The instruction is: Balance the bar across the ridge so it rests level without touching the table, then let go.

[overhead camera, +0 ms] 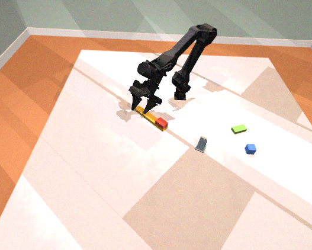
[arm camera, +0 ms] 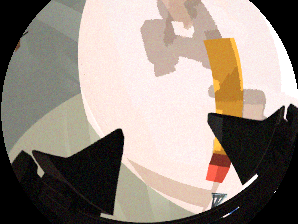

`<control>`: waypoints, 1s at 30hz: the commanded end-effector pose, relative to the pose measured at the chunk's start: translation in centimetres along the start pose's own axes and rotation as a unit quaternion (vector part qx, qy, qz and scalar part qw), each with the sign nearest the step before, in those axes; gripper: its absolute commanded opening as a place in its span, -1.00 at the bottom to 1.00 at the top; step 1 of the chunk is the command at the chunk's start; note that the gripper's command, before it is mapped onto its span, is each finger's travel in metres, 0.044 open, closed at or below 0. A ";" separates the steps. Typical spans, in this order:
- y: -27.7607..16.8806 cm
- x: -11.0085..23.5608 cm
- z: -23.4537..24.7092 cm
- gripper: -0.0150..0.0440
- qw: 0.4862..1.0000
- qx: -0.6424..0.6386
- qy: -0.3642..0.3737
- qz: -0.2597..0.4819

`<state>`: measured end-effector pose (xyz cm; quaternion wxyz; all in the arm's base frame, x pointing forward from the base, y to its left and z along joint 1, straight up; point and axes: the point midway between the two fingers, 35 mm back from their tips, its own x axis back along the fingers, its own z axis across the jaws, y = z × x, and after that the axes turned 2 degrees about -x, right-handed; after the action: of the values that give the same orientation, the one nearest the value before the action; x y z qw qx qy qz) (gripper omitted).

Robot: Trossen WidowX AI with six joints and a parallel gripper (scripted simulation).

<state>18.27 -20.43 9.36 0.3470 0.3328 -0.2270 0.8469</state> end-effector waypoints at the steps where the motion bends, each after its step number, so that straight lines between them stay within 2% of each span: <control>1: 0.0 0.0 0.0 0.78 1.000 0.000 -0.001 0.000; 3: -0.1 0.0 0.0 0.60 1.000 0.000 -0.012 -0.001; 4: -0.1 0.0 0.0 0.58 1.000 0.000 -0.020 -0.002; 30: -1.7 2.2 0.1 0.58 0.973 0.022 -0.225 -0.033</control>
<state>18.53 -18.73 10.90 0.3120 0.5047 -0.2691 0.7587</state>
